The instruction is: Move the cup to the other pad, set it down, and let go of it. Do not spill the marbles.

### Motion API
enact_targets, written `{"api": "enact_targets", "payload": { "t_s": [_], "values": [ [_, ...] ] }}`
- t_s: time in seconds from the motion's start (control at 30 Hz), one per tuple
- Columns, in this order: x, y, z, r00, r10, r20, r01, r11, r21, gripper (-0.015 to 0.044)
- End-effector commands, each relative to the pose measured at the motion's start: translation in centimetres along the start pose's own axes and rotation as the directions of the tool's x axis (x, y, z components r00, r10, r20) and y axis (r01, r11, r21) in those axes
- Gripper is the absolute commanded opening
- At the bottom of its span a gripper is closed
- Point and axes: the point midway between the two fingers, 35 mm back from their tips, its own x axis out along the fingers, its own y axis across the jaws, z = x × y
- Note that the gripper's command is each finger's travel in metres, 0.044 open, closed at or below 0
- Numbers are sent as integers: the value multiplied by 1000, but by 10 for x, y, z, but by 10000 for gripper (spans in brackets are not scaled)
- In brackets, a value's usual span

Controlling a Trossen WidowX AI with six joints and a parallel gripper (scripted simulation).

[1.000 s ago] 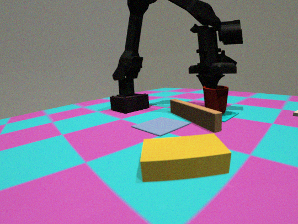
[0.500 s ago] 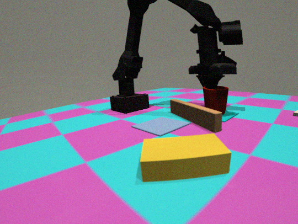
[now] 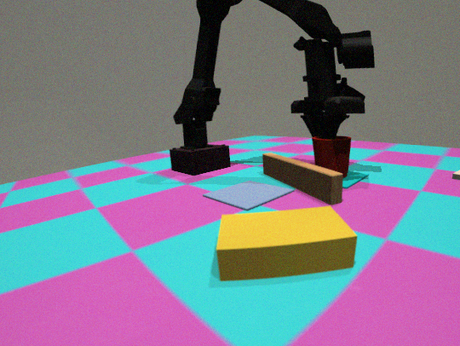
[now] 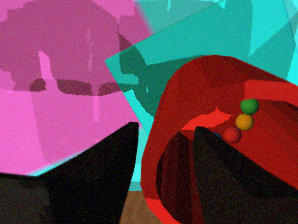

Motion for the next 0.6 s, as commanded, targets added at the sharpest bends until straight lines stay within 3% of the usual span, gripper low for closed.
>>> {"api": "enact_targets", "payload": {
  "t_s": [0.0,0.57],
  "values": [
    [-7,-1,1,1000,-4,5,4,1000,1,128],
    [-35,-1,0,1000,-2,8,2,1000,4,128]
  ]
}}
